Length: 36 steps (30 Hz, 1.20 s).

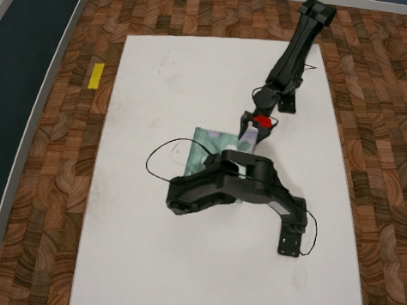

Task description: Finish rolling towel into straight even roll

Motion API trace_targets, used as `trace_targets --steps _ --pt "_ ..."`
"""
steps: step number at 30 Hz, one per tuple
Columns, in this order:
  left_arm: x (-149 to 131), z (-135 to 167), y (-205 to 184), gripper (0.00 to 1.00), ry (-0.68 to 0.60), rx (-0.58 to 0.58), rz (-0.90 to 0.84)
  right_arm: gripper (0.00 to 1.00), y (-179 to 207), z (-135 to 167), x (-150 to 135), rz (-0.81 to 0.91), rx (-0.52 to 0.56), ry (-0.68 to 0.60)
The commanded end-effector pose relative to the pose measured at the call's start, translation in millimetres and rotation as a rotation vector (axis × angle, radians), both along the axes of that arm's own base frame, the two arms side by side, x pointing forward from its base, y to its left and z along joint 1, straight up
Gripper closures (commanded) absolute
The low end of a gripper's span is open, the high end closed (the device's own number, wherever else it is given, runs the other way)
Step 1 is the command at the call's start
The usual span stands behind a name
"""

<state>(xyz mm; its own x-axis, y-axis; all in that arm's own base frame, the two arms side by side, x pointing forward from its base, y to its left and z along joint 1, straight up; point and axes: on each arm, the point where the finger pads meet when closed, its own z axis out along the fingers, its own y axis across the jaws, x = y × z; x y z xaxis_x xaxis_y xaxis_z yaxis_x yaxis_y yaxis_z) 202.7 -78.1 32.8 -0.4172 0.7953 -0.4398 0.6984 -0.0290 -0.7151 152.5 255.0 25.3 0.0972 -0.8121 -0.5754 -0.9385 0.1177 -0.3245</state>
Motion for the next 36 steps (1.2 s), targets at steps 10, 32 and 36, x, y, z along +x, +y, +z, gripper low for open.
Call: trace_targets --steps 10,32,36 --pt "6.3 -7.3 1.6 0.76 -0.03 0.016 -0.021 0.59 14.2 12.8 7.3 -0.001 0.039 -0.024" --pt "6.3 -5.2 1.6 0.59 -0.03 0.016 -0.021 0.7 14.2 12.8 7.3 -0.001 0.039 -0.024" --pt "6.3 -0.7 1.6 0.43 -0.03 0.016 -0.021 0.7 14.2 12.8 7.3 -0.001 0.039 -0.024"
